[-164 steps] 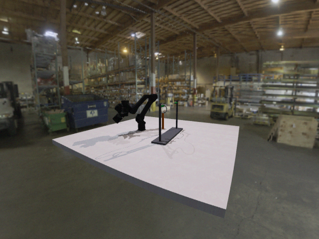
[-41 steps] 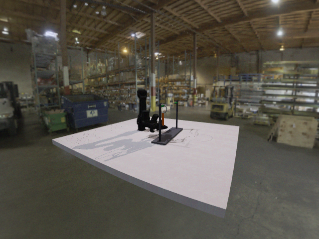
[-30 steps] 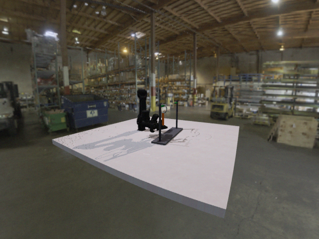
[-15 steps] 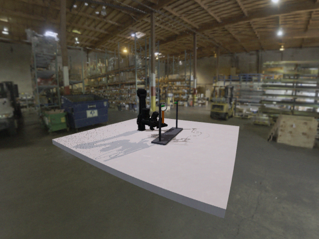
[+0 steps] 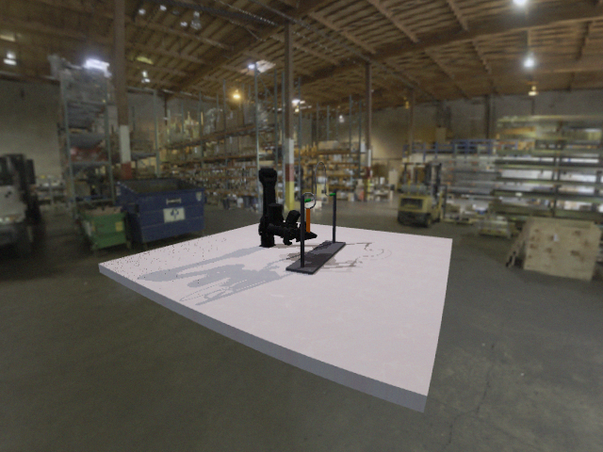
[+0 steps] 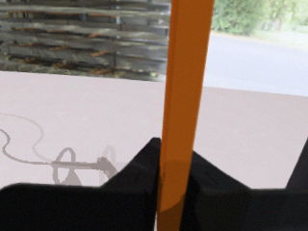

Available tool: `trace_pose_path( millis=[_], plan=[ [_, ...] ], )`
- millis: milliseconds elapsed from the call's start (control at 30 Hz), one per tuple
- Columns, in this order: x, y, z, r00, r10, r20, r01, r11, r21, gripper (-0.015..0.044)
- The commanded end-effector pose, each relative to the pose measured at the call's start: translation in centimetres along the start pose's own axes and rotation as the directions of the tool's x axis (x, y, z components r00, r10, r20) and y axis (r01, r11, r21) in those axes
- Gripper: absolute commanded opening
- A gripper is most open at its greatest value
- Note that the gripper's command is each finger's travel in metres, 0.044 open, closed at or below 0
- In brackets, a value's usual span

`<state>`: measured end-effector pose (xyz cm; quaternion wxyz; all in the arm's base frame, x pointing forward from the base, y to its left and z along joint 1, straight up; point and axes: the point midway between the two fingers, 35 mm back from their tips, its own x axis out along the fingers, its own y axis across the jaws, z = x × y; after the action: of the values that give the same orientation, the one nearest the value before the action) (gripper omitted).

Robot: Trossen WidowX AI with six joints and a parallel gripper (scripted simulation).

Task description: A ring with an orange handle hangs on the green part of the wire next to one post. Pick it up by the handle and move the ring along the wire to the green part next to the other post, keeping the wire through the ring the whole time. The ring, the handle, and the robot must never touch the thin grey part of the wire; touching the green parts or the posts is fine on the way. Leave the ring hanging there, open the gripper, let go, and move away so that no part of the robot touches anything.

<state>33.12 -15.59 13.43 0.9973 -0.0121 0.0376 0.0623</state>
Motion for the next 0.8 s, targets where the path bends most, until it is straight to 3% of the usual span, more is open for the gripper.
trace_pose_path(
  millis=[0,767],
  plan=[
    [0.0,0.0,0.0,1.0,-0.002,0.0,0.002,1.0,0.001,-0.015],
    [0.0,2.1,0.1,1.0,0.0,0.002,0.0,1.0,0.008,-0.015]
  ],
)
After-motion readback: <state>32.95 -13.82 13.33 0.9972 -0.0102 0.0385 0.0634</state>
